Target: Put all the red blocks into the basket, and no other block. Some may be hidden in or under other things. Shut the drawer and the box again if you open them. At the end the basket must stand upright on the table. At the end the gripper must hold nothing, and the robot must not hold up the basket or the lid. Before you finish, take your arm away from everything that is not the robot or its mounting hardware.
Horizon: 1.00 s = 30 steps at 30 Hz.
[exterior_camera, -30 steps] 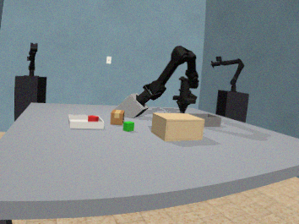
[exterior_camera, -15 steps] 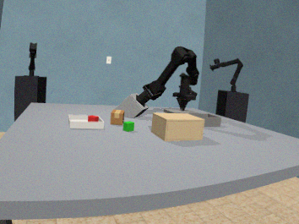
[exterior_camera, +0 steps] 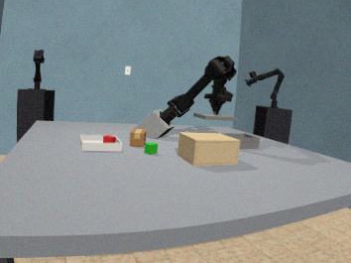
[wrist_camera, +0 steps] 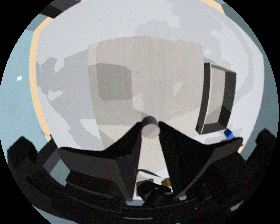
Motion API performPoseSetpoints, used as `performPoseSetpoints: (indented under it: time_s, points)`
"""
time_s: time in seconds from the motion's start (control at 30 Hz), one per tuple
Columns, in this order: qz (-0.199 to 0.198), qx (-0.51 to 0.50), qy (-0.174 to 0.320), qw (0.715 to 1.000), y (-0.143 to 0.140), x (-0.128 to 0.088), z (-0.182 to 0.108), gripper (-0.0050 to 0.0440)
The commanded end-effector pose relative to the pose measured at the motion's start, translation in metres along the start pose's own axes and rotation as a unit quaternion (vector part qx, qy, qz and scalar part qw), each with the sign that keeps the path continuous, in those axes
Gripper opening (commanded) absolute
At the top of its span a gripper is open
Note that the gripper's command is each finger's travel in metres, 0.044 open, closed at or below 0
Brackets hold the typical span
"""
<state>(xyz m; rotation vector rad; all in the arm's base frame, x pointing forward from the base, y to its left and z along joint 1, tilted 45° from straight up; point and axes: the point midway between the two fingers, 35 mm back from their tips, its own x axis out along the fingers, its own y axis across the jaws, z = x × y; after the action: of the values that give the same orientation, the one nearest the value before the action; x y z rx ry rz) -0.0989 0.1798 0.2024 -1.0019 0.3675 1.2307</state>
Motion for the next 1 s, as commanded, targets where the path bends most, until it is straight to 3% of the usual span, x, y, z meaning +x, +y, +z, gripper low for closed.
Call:
performPoseSetpoints:
  time_s: [0.0,0.1,0.4,0.57,0.7,0.97]
  points:
    - [-0.002,0.002,-0.002,1.000,-0.001,-0.010,0.001,0.0000]
    - [-0.002,0.002,-0.002,1.000,-0.001,-0.010,0.001,0.0000]
    - [-0.002,-0.005,-0.002,1.000,-0.082,-0.010,0.020,0.0000]
    - [-0.002,-0.007,-0.002,1.000,-0.102,-0.010,0.021,0.0000]
    - [-0.002,-0.009,-0.002,1.000,-0.142,-0.010,0.020,0.0000]
    - [-0.002,-0.014,-0.002,1.000,-0.192,-0.010,0.010,0.0000]
